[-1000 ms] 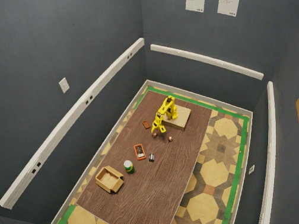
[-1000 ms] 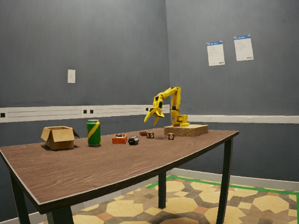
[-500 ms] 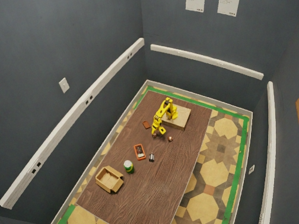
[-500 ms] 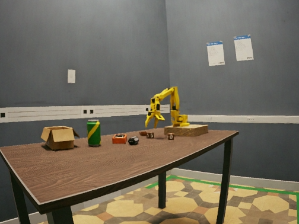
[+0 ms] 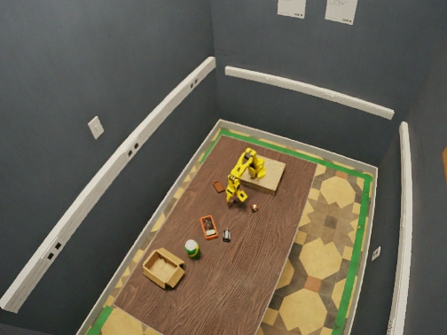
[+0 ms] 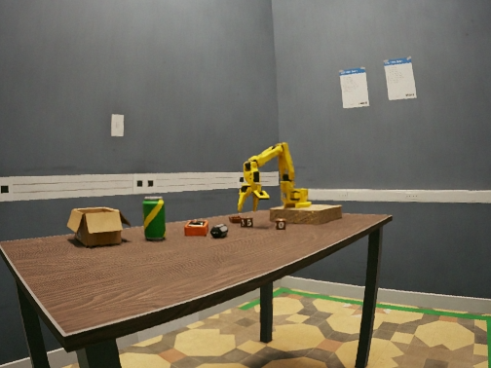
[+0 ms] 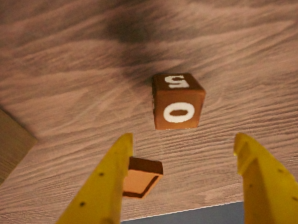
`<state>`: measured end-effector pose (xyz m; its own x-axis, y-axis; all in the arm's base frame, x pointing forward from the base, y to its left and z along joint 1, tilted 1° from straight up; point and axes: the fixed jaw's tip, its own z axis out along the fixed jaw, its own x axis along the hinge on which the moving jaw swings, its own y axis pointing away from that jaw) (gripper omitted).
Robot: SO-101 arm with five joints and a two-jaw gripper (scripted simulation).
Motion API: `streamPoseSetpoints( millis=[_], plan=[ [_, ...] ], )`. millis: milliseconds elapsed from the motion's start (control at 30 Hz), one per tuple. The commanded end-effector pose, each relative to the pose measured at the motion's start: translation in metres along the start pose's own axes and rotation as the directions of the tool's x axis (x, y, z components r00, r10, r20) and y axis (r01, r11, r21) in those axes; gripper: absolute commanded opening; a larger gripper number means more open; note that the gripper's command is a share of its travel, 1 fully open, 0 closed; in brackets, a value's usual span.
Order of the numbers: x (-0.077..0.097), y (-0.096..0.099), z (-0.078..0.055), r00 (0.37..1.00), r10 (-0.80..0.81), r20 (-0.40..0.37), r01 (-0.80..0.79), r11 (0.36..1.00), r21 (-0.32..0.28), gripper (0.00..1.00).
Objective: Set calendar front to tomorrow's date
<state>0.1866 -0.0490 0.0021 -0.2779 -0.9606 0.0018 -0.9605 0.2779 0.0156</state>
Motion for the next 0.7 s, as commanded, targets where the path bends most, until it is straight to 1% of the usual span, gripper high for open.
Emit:
streamPoseSetpoints(
  millis=[0,667],
  plan=[
    [0.001,0.0,0.0009,1.0,-0.006,0.001,0.006,1.0,-0.011,0.35],
    [0.0011,-0.0023,-0.0018,1.0,-0.029,0.002,0.029,1.0,-0.007,0.35]
  ],
)
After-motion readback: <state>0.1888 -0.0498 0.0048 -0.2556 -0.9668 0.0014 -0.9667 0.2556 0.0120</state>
